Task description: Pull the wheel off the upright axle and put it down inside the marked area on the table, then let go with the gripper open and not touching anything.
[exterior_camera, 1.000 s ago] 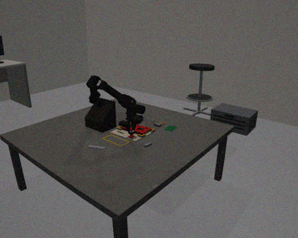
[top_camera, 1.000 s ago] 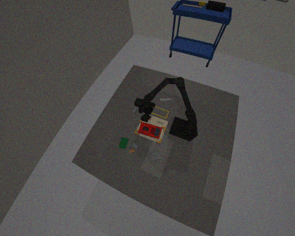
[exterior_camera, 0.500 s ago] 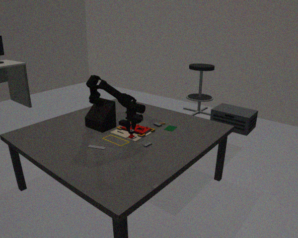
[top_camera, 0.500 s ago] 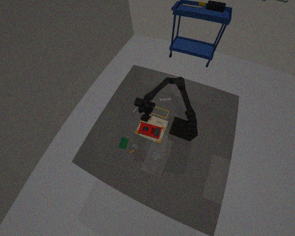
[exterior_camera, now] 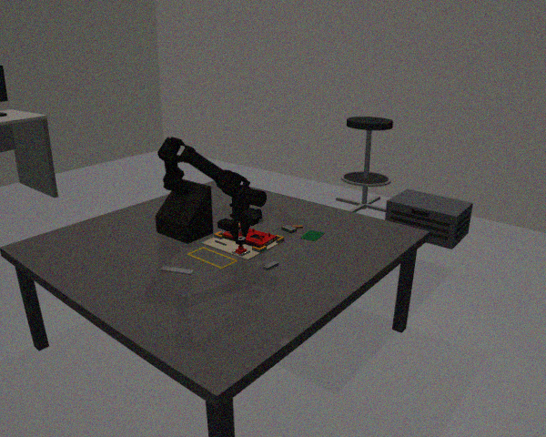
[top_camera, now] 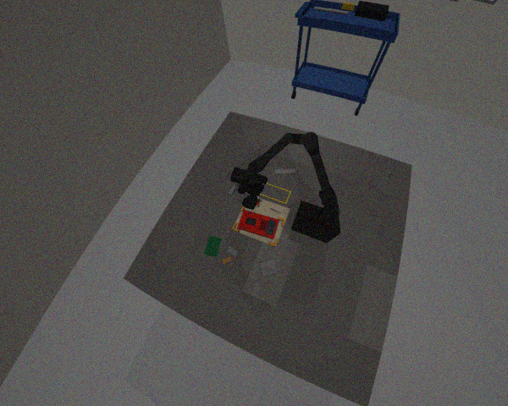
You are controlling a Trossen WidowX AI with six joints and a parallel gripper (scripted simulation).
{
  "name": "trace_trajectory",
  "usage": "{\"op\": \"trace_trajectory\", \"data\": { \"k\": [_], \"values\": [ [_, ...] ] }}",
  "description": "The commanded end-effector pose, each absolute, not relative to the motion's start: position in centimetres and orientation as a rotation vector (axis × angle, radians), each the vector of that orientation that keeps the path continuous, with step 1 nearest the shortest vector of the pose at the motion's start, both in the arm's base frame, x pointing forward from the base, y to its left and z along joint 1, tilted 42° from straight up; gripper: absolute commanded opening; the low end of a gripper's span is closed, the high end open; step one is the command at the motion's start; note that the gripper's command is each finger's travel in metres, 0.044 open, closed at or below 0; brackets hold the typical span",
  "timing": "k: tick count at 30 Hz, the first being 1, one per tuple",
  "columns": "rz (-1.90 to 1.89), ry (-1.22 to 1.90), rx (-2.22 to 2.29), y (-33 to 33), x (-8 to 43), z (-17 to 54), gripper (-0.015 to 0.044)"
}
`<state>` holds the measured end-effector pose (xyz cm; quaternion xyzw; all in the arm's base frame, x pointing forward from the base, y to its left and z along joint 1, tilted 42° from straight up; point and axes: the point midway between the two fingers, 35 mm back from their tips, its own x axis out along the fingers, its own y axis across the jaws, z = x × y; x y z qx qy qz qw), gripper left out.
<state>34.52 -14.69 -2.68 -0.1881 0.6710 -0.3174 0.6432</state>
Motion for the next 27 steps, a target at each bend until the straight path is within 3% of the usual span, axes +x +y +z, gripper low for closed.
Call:
{"op": "trace_trajectory", "data": {
  "k": [1, 27],
  "values": [
    [-0.722, 1.527, -0.431, -14.44, 34.59, -2.48, 0.0000],
    [-0.722, 1.525, -0.433, -13.86, 34.67, -1.85, 0.0000]
  ]
}}
